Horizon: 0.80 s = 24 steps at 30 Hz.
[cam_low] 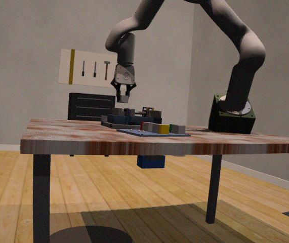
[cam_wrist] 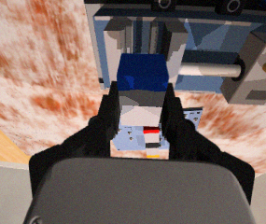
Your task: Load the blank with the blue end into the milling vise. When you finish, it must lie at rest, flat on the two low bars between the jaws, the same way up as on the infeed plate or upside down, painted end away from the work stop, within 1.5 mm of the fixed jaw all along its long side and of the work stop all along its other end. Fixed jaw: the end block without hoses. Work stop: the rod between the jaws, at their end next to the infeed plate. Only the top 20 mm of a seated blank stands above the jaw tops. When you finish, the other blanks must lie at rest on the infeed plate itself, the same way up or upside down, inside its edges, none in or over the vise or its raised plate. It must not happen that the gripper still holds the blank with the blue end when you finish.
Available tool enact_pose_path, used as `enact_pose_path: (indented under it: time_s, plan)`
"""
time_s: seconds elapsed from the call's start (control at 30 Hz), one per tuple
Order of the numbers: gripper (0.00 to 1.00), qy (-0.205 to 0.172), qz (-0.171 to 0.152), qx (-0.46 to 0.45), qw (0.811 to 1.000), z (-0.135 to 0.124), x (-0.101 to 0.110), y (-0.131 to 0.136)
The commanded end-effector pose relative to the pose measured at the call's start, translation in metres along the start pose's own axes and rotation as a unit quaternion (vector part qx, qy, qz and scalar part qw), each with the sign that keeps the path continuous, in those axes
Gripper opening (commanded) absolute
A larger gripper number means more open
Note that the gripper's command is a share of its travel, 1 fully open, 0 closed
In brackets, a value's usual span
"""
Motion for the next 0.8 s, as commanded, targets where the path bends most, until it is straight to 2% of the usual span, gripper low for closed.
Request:
enact_pose_path:
  time_s: [0.0,0.77]
  plan:
    - [0.00,0.001,0.001,0.000,1.000,-0.0003,0.0010,-0.0004]
    - [0.00,0.001,0.001,0.000,1.000,-0.0028,0.0011,0.0004]
Point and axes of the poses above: the point where the finger pads meet when closed, its own x axis back along the fingers, its own y axis across the jaws, z = x × y, the point moved 6 cm from there along x, back along the fingers, and after that the axes turned 13 degrees about x, right-handed, at the moved point
